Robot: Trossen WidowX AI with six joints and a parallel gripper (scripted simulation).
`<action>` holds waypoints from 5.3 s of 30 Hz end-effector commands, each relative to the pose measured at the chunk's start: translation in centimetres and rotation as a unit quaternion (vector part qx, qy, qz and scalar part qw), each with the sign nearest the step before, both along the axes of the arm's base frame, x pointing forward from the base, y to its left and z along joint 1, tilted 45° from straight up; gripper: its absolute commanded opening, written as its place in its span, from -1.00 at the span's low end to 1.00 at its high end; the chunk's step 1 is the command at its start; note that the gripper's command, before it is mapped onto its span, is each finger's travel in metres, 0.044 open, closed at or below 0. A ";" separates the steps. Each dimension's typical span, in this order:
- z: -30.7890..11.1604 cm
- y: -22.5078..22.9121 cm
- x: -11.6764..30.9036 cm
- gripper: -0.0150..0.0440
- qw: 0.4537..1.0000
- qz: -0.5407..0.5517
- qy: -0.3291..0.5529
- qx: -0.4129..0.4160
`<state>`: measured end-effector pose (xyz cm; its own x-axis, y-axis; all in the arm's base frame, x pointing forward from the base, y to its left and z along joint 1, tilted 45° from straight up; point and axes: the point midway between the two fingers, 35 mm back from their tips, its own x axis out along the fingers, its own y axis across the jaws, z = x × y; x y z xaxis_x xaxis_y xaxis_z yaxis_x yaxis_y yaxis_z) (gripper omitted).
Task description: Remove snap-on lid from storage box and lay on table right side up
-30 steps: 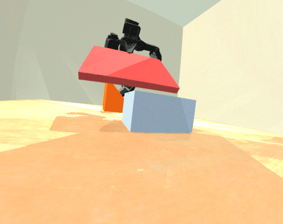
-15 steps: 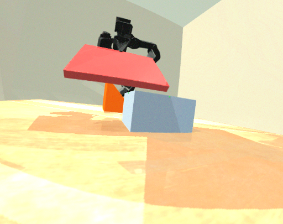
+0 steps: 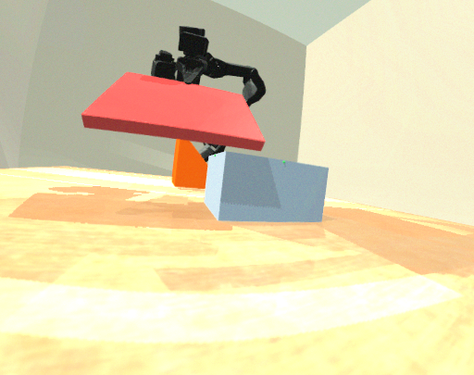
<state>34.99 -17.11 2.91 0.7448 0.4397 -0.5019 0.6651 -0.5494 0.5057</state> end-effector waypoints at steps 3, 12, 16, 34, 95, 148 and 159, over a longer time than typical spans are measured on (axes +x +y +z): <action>-0.5 -1.3 0.0 -0.49 1.000 -0.002 -0.007 -0.005; -1.7 -2.6 -0.3 -0.49 1.000 -0.002 -0.007 -0.006; -2.2 -3.2 -0.5 -0.49 1.000 -0.002 -0.007 -0.006; -4.6 -5.8 -1.0 -0.49 1.000 -0.002 -0.007 -0.007; -11.7 -13.5 -2.8 -0.49 1.000 -0.002 -0.007 -0.012; -15.1 -10.0 -3.0 -0.49 1.000 -0.002 -0.008 -0.011; -15.8 -9.4 -3.0 -0.49 1.000 -0.002 -0.008 -0.011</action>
